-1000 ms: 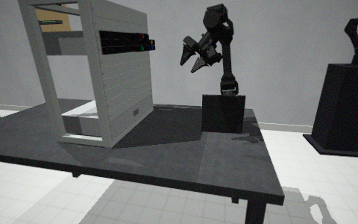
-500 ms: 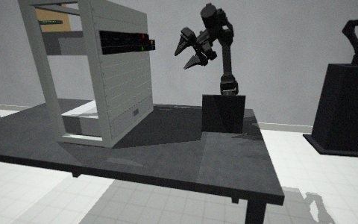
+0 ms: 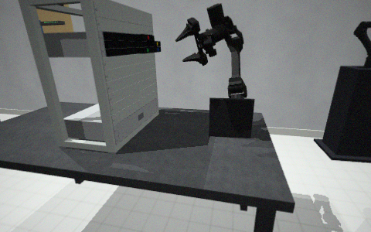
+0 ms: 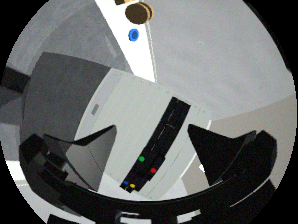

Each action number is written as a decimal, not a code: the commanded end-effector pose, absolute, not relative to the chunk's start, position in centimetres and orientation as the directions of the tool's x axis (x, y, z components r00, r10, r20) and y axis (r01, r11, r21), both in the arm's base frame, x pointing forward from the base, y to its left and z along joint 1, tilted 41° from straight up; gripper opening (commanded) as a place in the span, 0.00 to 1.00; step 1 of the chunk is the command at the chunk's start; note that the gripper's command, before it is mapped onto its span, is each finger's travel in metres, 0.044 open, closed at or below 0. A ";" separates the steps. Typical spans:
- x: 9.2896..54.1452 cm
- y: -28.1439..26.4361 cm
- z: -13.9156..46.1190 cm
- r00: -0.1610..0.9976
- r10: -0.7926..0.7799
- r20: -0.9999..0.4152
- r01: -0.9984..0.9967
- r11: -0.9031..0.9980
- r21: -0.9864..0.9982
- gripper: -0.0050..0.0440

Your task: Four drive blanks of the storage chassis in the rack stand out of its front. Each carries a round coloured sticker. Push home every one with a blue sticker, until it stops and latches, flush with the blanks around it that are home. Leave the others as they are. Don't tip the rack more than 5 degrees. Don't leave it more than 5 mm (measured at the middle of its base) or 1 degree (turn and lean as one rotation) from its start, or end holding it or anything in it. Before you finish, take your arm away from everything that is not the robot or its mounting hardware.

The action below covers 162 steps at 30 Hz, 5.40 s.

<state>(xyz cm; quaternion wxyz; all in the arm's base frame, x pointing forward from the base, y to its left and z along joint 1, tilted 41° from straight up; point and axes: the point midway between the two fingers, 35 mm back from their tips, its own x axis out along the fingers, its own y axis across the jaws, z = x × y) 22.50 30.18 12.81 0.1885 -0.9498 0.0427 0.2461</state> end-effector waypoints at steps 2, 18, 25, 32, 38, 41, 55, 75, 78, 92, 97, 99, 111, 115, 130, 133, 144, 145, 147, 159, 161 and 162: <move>23.6 28.8 16.2 0.934 0.089 -0.345 -0.090 -0.878 -0.471 1.00; 23.9 22.0 23.0 0.998 0.034 -0.049 -0.009 -0.730 -0.683 1.00; 23.6 19.8 24.2 1.000 -0.005 0.010 0.003 -0.690 -0.724 1.00; 23.3 18.2 25.0 0.998 -0.038 0.047 0.010 -0.660 -0.752 1.00; 23.2 17.9 25.1 0.998 -0.043 0.052 0.011 -0.654 -0.756 1.00; 23.2 17.9 25.1 0.998 -0.043 0.053 0.011 -0.654 -0.756 1.00; 23.2 17.9 25.1 0.998 -0.043 0.053 0.011 -0.654 -0.756 1.00; 28.3 19.5 24.5 0.998 -0.044 0.053 0.012 -0.654 -0.756 1.00; 30.0 20.0 24.4 0.998 -0.044 0.053 0.012 -0.654 -0.756 1.00; 35.0 21.6 23.8 0.998 -0.044 0.053 0.012 -0.654 -0.756 1.00; 35.4 21.7 23.8 0.998 -0.044 0.053 0.012 -0.654 -0.756 1.00; 35.4 21.7 23.8 0.998 -0.044 0.053 0.012 -0.654 -0.756 1.00; 35.4 21.7 23.8 0.998 -0.044 0.053 0.012 -0.654 -0.756 1.00; 35.4 21.7 23.8 0.998 -0.044 0.053 0.012 -0.654 -0.756 1.00; 35.4 21.7 23.8 0.998 -0.044 0.053 0.012 -0.654 -0.756 1.00; 35.4 21.7 23.8 0.998 -0.044 0.053 0.012 -0.654 -0.756 1.00; 35.4 21.7 23.8 0.998 -0.044 0.053 0.012 -0.654 -0.756 1.00; 35.4 21.7 23.8 0.998 -0.044 0.053 0.012 -0.654 -0.756 1.00; 35.4 21.7 23.8 0.998 -0.044 0.053 0.012 -0.654 -0.756 1.00; 35.3 21.3 24.1 0.998 -0.044 0.053 0.012 -0.654 -0.756 1.00; 35.3 21.1 24.2 0.998 -0.044 0.053 0.012 -0.654 -0.756 1.00; 35.3 20.9 24.4 0.998 -0.044 0.053 0.012 -0.654 -0.756 1.00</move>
